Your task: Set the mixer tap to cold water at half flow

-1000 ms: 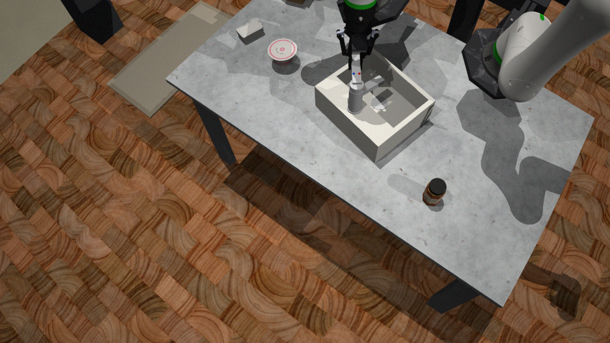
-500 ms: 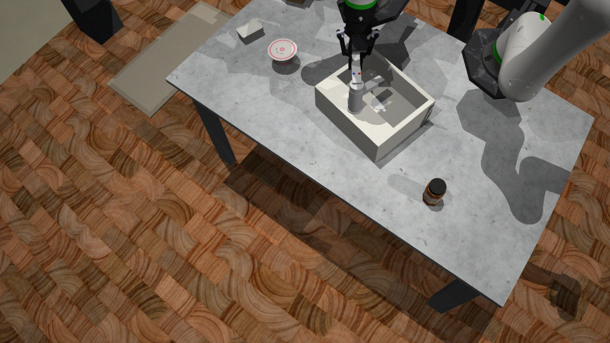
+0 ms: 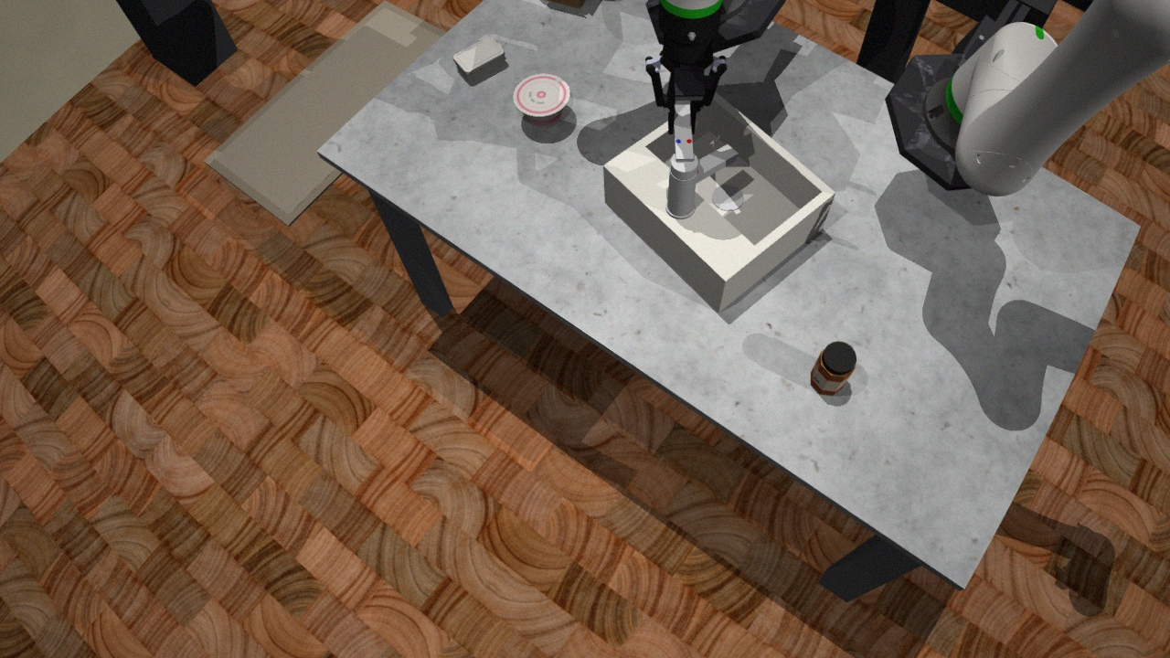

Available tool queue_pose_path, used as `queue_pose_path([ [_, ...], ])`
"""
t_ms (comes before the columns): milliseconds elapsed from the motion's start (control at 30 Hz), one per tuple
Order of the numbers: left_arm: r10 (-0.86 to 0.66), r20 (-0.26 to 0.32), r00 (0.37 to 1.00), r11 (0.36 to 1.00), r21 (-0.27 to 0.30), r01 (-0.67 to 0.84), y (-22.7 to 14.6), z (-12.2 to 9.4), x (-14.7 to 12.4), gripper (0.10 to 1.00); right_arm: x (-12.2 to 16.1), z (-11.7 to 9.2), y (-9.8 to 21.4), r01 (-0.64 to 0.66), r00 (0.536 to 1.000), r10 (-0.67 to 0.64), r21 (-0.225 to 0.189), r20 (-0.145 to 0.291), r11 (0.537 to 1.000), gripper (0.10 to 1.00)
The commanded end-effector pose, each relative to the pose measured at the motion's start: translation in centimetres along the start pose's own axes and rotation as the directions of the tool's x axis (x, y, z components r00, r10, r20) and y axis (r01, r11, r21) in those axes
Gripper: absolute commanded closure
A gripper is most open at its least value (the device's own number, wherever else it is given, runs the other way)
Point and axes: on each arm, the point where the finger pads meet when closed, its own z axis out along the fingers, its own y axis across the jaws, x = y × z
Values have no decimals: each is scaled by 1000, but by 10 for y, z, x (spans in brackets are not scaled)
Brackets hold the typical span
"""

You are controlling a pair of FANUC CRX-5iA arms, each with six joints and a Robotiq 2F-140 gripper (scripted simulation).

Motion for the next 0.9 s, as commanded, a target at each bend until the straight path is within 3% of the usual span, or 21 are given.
queue_pose_path([
  [0,0,-2,1000,1000,0,0,0,-1,0,98,2,-4,0,0,1000,0,0,-1,1000,999],
  [867,0,-2,1000,1000,0,0,0,-1,0,98,4,-12,0,0,1000,0,0,-1,1000,999],
])
